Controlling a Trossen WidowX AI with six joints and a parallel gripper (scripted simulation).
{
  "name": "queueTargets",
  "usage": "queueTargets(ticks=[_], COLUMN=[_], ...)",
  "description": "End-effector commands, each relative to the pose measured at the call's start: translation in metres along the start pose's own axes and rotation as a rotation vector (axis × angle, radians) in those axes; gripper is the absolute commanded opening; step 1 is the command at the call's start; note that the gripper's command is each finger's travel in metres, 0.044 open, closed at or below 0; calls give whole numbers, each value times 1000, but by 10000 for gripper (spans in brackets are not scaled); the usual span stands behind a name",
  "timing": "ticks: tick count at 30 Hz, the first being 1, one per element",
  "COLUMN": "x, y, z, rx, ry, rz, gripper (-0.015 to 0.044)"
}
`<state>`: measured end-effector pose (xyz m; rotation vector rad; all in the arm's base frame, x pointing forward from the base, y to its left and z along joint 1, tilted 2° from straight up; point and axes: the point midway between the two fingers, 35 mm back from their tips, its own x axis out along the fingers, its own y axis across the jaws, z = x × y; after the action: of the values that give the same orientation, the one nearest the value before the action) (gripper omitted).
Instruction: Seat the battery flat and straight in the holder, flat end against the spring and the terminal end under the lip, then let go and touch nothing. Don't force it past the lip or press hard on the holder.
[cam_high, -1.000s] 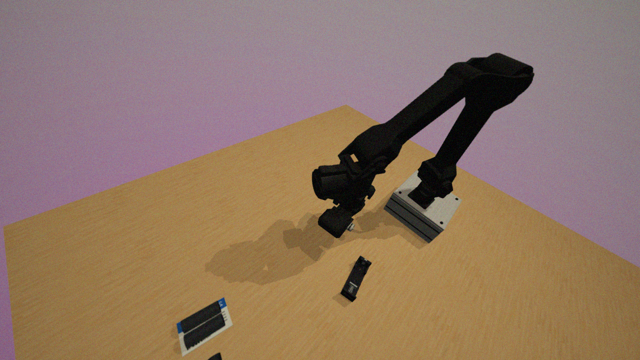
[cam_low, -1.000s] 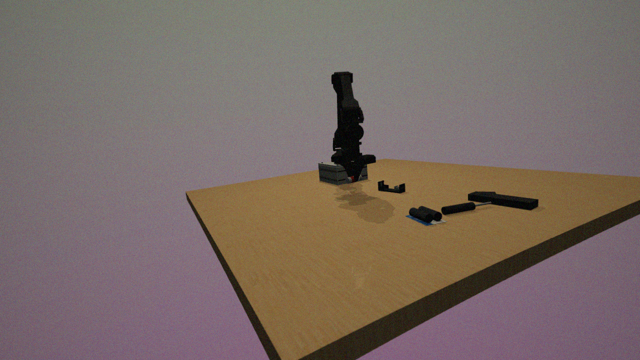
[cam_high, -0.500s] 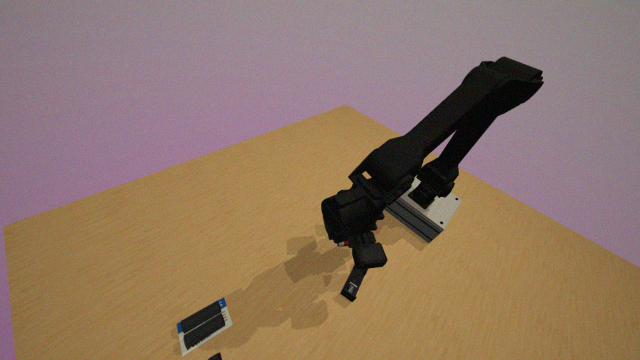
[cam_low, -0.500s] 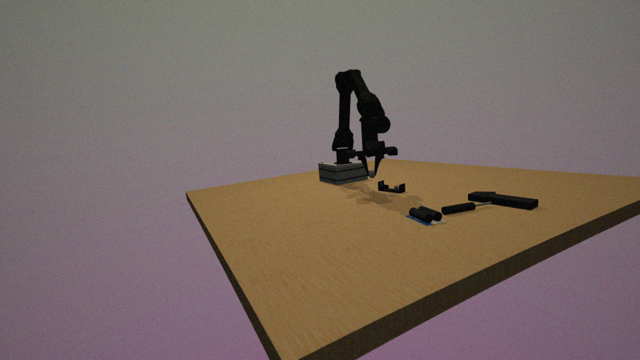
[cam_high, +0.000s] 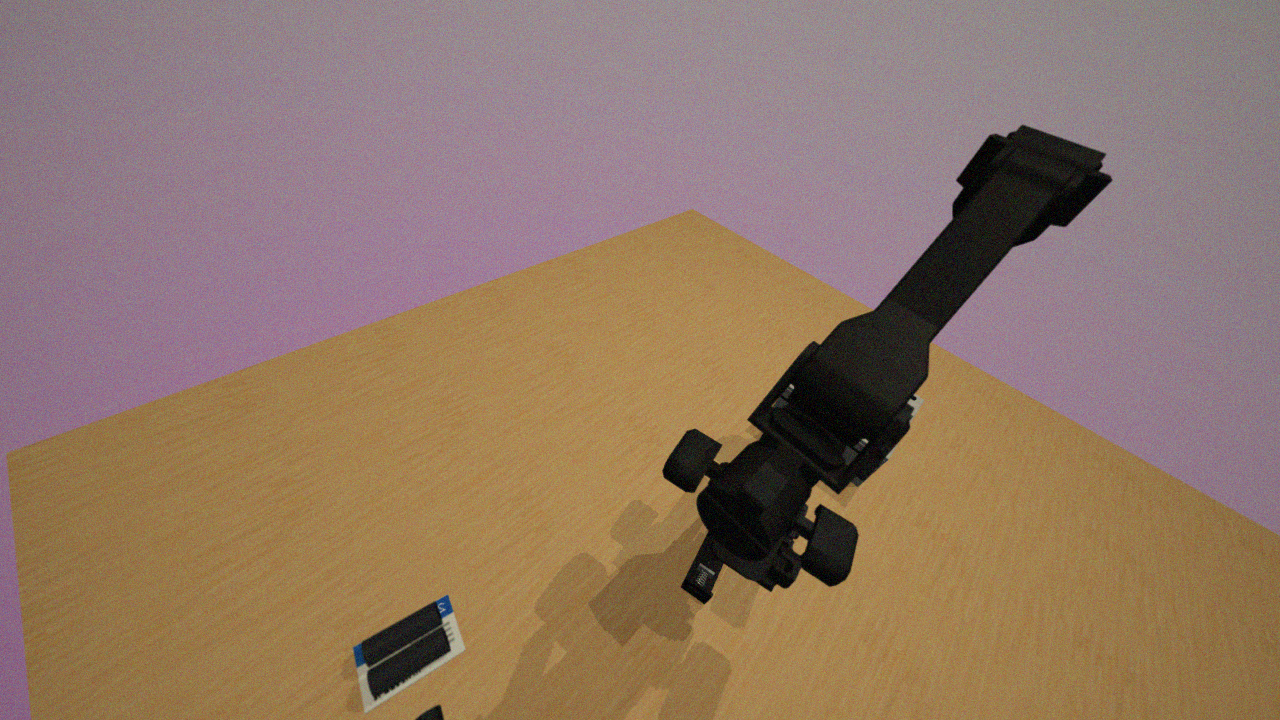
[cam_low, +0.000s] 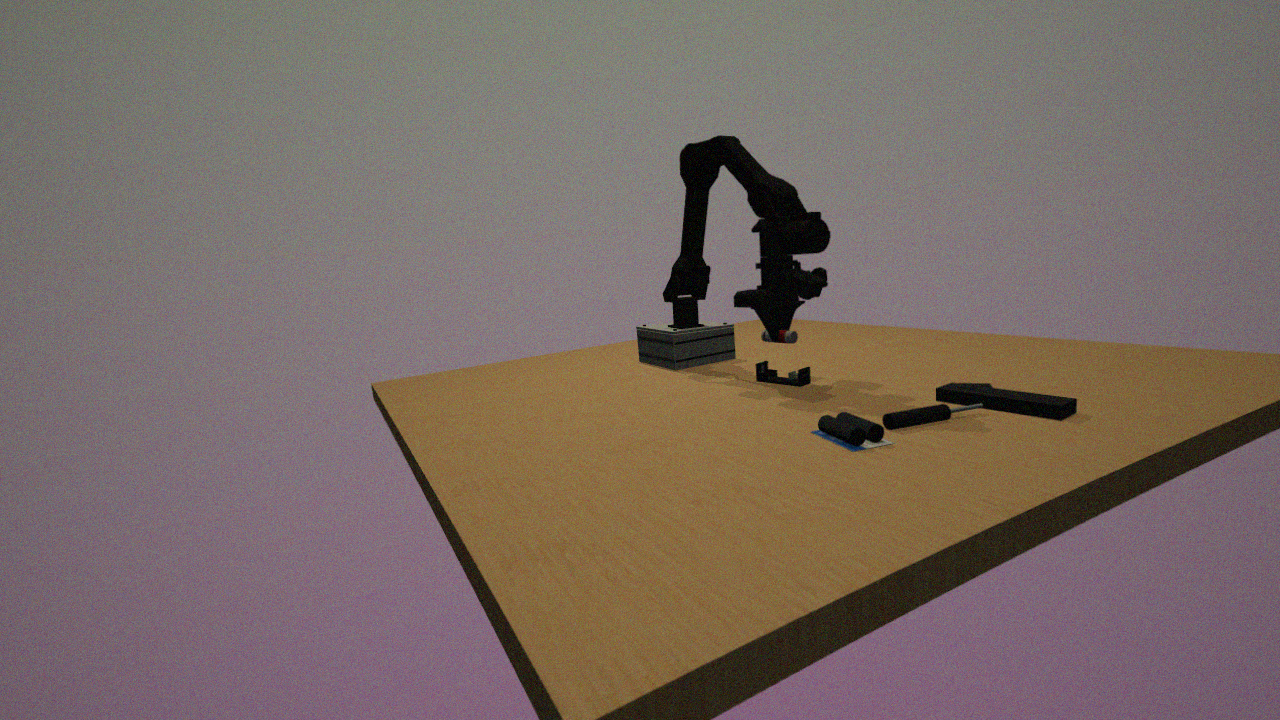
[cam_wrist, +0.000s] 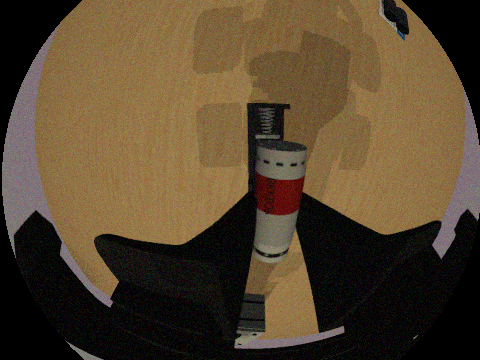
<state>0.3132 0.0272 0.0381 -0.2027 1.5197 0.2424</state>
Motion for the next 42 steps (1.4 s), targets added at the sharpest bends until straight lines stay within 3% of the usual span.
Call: queueTargets(ticks=[1, 19, 42], x=[-1, 38, 47], y=[0, -1, -1], z=[3, -5, 0], rx=[-33, -16, -11], ry=[0, 247, 372], rz=[1, 7, 16], gripper=[78, 78, 78])
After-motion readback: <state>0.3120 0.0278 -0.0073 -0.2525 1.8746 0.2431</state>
